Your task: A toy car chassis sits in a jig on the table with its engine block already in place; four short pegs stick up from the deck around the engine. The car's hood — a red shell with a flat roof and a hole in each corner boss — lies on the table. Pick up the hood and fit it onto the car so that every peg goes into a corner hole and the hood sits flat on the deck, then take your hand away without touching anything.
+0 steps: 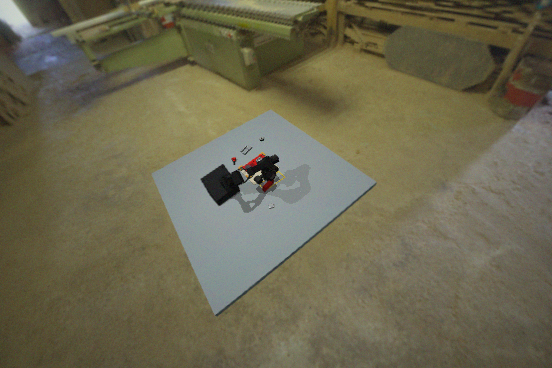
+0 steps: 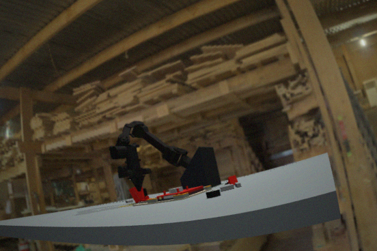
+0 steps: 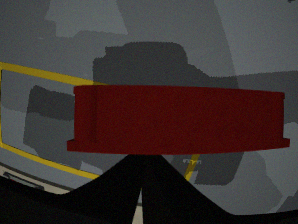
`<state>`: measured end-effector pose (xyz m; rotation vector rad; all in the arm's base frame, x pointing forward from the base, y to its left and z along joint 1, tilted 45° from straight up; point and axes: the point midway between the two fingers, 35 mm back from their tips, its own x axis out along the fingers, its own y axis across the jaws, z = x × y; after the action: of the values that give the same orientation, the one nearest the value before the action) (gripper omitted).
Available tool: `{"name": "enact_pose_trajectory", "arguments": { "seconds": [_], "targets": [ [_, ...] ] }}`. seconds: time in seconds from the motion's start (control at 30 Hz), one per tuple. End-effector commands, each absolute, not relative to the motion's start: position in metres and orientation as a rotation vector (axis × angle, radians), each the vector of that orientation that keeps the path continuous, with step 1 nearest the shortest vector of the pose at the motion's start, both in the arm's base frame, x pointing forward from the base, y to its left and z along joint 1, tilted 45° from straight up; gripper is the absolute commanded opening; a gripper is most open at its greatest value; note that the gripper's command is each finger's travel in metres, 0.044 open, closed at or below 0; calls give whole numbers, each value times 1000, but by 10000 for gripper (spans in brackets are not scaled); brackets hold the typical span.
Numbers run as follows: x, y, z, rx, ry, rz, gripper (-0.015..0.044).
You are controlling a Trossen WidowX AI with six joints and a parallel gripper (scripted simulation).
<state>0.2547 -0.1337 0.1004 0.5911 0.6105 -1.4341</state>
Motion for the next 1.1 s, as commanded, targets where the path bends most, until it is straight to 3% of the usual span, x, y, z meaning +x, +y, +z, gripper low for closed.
{"name": "enact_pose_trajectory", "arguments": {
  "seconds": [0.0,1.07],
  "targets": [
    [255,-134,101,617,593,-1441,0],
    [256,-135,103,753,472,-1499,0]
  ]
}}
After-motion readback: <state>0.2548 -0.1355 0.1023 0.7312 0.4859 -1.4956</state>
